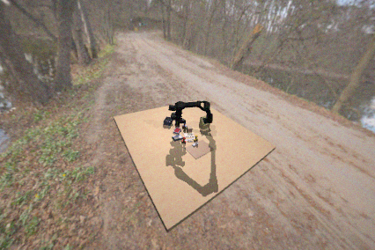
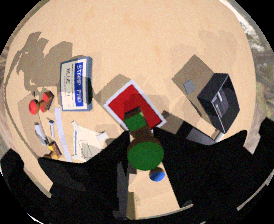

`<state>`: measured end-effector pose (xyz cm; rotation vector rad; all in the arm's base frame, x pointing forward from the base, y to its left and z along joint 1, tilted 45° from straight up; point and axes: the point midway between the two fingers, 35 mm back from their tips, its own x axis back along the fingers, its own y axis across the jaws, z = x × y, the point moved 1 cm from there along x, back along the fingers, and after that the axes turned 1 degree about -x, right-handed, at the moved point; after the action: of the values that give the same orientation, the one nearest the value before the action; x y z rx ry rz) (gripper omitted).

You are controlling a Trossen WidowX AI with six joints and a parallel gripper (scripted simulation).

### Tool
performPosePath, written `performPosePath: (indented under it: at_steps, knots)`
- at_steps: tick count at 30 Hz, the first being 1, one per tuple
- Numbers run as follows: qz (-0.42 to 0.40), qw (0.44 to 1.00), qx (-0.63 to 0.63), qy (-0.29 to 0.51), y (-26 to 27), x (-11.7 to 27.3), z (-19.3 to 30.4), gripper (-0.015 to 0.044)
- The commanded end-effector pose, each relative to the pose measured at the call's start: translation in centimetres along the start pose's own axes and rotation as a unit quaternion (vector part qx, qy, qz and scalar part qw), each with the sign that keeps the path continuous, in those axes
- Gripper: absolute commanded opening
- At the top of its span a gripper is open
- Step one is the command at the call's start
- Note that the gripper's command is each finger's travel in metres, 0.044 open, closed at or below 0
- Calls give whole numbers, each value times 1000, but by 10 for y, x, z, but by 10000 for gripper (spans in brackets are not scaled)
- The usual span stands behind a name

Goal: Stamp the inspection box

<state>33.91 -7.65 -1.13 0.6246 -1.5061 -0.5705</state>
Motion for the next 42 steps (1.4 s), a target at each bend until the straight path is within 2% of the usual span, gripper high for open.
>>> performPosePath:
  at_steps: [1,42]
  knots:
    - [-3,1000,-4,1,0,-4,1,0]
    - [-5,1000,-2,1,1,-31,1,0]
